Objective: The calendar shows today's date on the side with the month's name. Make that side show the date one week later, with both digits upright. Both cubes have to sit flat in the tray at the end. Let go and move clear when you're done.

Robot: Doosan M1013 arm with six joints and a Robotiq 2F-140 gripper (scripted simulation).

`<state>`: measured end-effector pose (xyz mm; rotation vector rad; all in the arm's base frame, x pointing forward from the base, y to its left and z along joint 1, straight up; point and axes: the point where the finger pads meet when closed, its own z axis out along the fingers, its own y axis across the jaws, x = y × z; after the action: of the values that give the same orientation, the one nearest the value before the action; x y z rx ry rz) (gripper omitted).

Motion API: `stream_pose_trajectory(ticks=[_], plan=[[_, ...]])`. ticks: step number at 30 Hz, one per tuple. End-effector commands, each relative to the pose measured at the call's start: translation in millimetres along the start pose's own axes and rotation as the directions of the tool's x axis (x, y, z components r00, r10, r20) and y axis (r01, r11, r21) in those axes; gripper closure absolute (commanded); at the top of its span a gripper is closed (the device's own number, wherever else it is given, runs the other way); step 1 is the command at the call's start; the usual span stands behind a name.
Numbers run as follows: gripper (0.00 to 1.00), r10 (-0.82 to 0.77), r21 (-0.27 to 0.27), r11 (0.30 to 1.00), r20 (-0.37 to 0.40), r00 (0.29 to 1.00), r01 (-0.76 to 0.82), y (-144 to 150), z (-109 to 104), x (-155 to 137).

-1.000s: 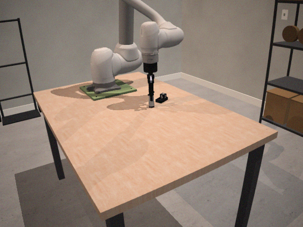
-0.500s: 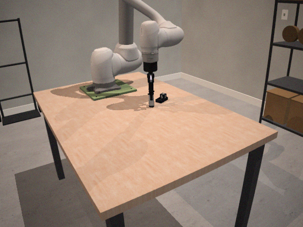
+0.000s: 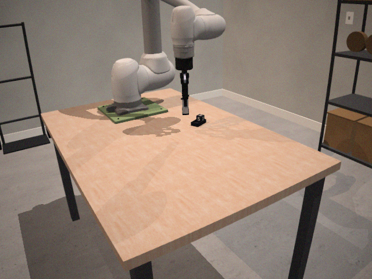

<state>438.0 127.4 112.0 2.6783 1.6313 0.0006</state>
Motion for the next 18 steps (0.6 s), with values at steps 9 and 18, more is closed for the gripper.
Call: stream_pose_trajectory(ticks=[9,18], plan=[[0.76,0.0,0.0,1.0,0.0,1.0,0.0,0.0,-16.2,0.0],[0.76,-0.029,0.0,1.0,0.0,1.0,0.029,0.0,-16.2,0.0]])
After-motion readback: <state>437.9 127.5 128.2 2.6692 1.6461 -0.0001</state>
